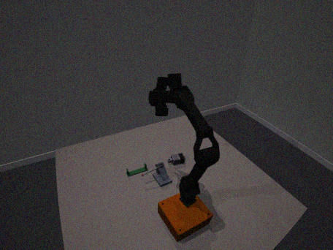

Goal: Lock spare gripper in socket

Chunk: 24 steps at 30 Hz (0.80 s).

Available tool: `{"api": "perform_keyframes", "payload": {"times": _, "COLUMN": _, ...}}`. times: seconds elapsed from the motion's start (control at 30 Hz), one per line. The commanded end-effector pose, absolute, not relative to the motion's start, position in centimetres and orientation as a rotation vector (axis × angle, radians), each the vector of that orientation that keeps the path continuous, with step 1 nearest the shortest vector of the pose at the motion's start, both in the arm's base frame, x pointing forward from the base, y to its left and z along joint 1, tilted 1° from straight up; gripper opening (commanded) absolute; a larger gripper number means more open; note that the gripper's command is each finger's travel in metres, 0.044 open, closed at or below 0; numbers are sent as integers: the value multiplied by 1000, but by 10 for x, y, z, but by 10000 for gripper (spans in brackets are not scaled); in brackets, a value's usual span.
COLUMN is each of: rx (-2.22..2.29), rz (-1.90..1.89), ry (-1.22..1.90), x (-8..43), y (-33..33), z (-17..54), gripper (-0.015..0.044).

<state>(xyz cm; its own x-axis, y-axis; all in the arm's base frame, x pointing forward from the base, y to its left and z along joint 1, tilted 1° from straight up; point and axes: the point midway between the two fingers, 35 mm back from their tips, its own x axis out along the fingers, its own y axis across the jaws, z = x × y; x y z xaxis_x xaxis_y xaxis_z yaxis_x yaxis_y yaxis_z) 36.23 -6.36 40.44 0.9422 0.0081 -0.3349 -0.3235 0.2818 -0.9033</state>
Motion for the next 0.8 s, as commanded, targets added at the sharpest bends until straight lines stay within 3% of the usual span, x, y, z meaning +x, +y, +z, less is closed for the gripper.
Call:
{"api": "perform_keyframes", "payload": {"times": 0.0, "rx": -1215, "rz": 356, "ry": 415, "x": 375, "y": -49, "z": 353, "gripper": 300}}
{"api": "perform_keyframes", "payload": {"times": 0.33, "rx": -1127, "rz": 696, "ry": 757, "x": 370, "y": 0, "z": 231, "gripper": 300}}
{"api": "perform_keyframes", "payload": {"times": 0.77, "rx": -1113, "rz": 1091, "ry": 1215, "x": 304, "y": 47, "z": 118, "gripper": 300}}
